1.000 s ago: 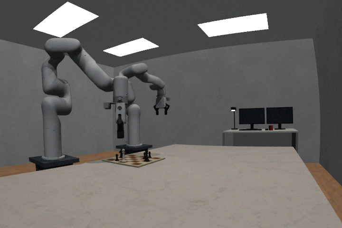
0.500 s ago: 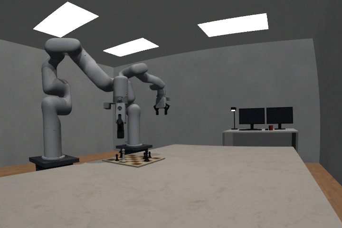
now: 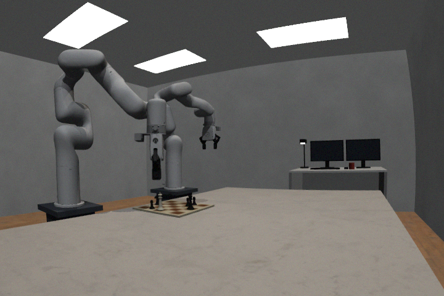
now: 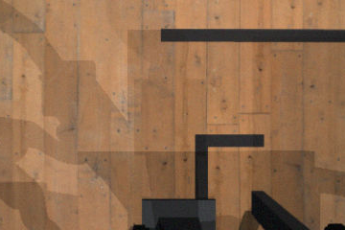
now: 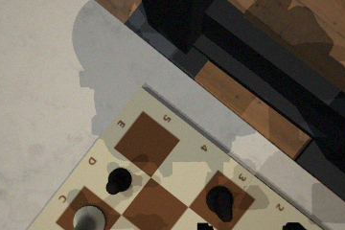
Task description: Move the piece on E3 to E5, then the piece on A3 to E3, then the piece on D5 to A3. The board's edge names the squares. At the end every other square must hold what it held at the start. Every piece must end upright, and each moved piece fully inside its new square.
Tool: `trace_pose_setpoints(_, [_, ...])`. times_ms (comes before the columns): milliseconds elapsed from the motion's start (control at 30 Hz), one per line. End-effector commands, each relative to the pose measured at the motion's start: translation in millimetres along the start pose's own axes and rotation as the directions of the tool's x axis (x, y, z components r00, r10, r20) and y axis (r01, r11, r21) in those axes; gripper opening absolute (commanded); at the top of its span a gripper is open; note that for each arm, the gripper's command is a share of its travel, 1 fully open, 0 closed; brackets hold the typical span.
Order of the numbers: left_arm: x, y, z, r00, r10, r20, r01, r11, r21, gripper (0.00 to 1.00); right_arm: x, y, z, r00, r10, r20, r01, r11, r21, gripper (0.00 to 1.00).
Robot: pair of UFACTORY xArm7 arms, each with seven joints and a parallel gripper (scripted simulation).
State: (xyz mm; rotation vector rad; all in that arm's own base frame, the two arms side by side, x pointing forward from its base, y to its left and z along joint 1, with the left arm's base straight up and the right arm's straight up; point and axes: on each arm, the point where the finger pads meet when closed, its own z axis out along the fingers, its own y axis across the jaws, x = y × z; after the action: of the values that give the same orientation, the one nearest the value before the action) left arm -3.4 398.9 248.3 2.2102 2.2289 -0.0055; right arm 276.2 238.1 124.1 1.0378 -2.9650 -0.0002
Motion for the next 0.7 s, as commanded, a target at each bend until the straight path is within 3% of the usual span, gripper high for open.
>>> trace_pose_setpoints(0, [1.1,0.1,-1.6,1.000,0.000,-0.004,0.000,1.000,-0.001,1.00,-1.2,0.0,0.0,1.000,0.000,0.003,0.000,1.000,0.000,0.39])
trace_pose_setpoints(667, [1.1,0.1,-1.6,1.000,0.000,-0.004,0.000,1.000,-0.001,1.00,-1.4,-0.1,20.1,1.000,0.000,0.003,0.000,1.000,0.001,0.39])
